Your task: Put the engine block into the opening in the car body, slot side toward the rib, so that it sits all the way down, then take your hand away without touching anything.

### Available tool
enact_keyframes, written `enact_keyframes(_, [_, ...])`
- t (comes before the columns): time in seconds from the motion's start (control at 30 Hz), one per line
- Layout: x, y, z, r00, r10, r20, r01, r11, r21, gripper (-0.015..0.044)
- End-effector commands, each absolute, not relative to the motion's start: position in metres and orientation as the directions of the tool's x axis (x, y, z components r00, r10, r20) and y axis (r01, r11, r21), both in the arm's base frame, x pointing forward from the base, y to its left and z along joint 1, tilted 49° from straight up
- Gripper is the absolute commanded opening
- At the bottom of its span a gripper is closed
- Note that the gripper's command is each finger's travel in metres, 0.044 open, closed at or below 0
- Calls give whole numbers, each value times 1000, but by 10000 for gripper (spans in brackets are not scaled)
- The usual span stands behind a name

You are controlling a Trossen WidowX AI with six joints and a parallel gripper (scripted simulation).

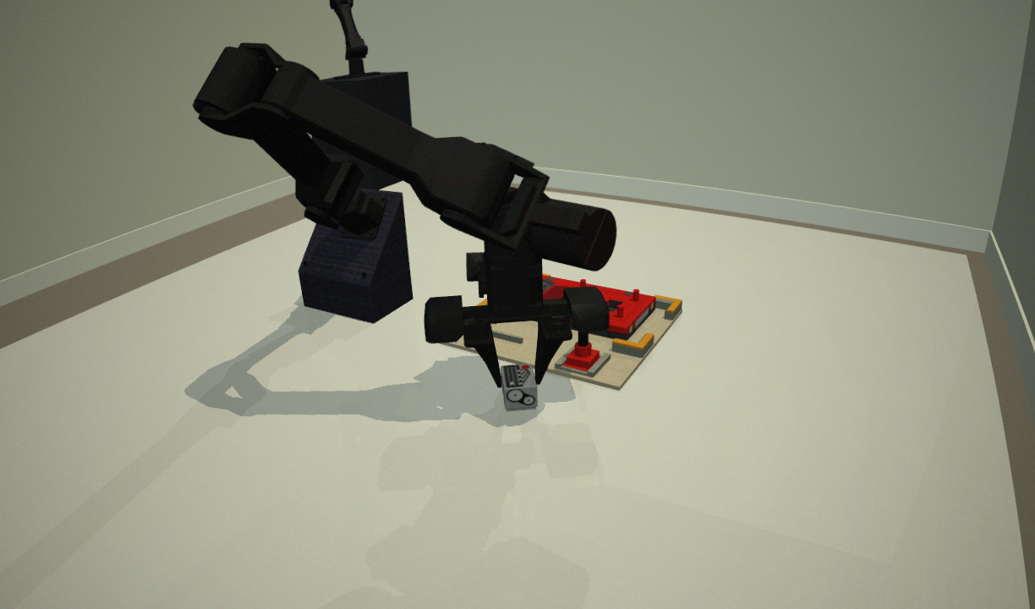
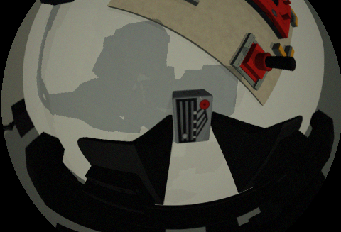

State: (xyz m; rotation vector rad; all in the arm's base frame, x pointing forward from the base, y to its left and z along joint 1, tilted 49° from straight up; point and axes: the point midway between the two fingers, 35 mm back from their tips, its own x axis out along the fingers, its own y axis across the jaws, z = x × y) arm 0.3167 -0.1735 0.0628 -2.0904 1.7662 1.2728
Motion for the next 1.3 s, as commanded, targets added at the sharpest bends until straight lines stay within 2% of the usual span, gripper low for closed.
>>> enact_keyframes(0.0, [317,-173,62,-36,-754,-656,-857,-315,409,138])
enact_keyframes(0.17, [317,-173,62,-36,-754,-656,-857,-315,409,105])
enact_keyframes(0.3, [318,-170,64,-36,-752,-658,-857,-316,408,0])
enact_keyframes(1.27, [327,-95,115,-36,-744,-667,-857,-321,404,0])
